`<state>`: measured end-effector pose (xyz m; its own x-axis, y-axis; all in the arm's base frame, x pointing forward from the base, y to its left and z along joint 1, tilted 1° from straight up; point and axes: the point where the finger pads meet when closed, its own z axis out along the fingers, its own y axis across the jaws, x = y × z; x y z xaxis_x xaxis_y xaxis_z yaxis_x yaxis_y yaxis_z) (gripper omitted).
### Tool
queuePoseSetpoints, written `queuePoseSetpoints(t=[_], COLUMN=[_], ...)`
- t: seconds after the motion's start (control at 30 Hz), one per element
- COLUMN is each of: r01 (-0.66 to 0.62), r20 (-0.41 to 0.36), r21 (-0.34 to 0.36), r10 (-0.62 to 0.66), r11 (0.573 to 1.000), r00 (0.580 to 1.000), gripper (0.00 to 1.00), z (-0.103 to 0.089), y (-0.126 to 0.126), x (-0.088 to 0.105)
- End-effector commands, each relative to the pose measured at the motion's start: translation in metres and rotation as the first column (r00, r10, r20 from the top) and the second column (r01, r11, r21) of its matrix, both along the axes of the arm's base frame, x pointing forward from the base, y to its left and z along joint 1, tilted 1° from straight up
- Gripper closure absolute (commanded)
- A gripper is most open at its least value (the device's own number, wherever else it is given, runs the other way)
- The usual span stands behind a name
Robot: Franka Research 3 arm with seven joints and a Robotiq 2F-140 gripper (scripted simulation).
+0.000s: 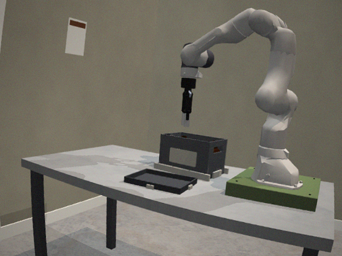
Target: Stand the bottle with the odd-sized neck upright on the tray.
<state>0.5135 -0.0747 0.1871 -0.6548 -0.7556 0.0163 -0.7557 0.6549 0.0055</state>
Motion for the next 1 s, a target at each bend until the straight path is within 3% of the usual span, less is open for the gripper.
queuePoseSetpoints(t=[0.0, 0.97], r01=[-0.006, -0.006], r20=[0.004, 0.004], r21=[-0.003, -0.003], r10=[0.006, 0.006], r11=[1.0, 1.0], r00=[1.0, 1.0], gripper=[0.56, 0.56], z=[-0.005, -0.03], y=[-0.002, -0.002], x=[0.001, 0.001])
